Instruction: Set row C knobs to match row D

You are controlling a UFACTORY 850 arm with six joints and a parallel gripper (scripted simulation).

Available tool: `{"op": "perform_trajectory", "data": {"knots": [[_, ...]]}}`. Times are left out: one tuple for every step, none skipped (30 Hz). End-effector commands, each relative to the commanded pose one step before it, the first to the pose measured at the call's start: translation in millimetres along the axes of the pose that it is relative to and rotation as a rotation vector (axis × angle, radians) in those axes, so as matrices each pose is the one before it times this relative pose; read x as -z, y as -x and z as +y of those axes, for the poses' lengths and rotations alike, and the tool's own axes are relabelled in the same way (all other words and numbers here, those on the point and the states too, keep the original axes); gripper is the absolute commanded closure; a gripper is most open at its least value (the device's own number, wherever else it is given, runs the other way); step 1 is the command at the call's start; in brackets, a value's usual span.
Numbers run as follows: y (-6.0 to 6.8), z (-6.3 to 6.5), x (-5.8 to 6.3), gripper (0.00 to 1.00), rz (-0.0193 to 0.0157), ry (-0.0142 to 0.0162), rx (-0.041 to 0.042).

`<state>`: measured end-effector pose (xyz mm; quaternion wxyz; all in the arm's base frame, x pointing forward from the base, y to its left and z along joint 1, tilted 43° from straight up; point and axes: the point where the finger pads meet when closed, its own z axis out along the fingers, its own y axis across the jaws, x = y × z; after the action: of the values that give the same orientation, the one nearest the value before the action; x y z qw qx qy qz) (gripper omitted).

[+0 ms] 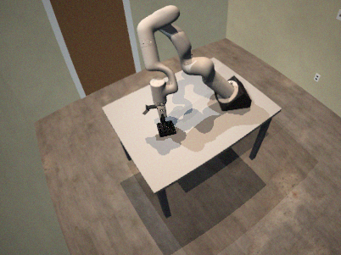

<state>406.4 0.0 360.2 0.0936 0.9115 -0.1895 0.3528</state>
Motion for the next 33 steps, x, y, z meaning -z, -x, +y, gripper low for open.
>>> {"op": "perform_trajectory", "data": {"knots": [[-0.54,-0.23,0.31,0.81,0.00093,-0.00061,-0.00045],[0.00,0.00,0.00,0.81,0.00000,0.00000,0.00000],[0.00,0.00,0.00,0.81,0.00000,0.00000,0.00000],[0.00,0.00,0.00,0.81,0.00000,0.00000,0.00000],[0.00,0.00,0.00,0.81,0.00000,0.00000,0.00000],[0.00,0.00,0.00,0.81,0.00000,0.00000,0.00000],[0.00,0.00,0.00,0.81,0.00000,0.00000,0.00000],[0.00,0.00,0.00,0.81,0.00000,0.00000,0.00000],[0.00,0.00,-0.02,0.81,0.00000,0.00000,0.00000],[0.00,0.00,-0.04,0.81,0.00000,0.00000,0.00000],[0.00,0.00,-0.08,0.81,0.00000,0.00000,0.00000],[0.00,0.00,-0.12,0.81,0.00000,0.00001,0.00000],[0.00,0.00,-0.17,0.81,0.00001,0.00001,0.00000],[0.00,0.00,-0.23,0.81,0.00001,0.00001,0.00000],[-0.01,0.00,-0.30,0.81,0.00001,0.00001,0.00000],[-0.01,0.00,-0.37,0.81,0.00000,0.00001,0.00000],[-0.01,0.00,-0.44,0.81,0.00000,0.00002,0.00000],[-0.01,0.00,-0.52,0.81,0.00000,0.00002,0.00000],[0.00,0.00,-0.60,0.81,-0.00001,0.00001,0.00001],[0.00,0.00,-0.68,0.81,-0.00002,0.00001,0.00001],[0.00,0.01,-0.76,0.81,-0.00004,0.00001,0.00001],[0.00,0.01,-0.82,0.81,-0.00001,0.00001,0.00001],[0.00,0.00,0.00,0.81,0.00000,0.00000,0.00000],[0.00,0.00,0.00,0.81,0.00000,0.00000,0.00000],[-0.02,0.00,-0.88,0.81,0.00003,0.00002,0.00000],[-0.01,0.01,-0.95,0.81,0.00002,0.00001,0.00000],[-0.01,0.01,-1.02,0.81,-0.00001,0.00000,0.00000],[0.00,0.01,-1.09,0.81,-0.00003,-0.00001,0.00001],[-0.01,0.01,-1.13,0.81,0.00000,0.00000,0.00000],[-0.02,0.01,-1.17,0.81,0.00003,0.00002,0.00000],[-0.01,0.01,-1.22,0.81,0.00000,0.00000,0.00000],[0.00,0.01,-1.27,0.81,-0.00004,-0.00001,0.00001],[-0.01,0.01,-1.28,0.81,0.00000,0.00001,0.00000]]}}
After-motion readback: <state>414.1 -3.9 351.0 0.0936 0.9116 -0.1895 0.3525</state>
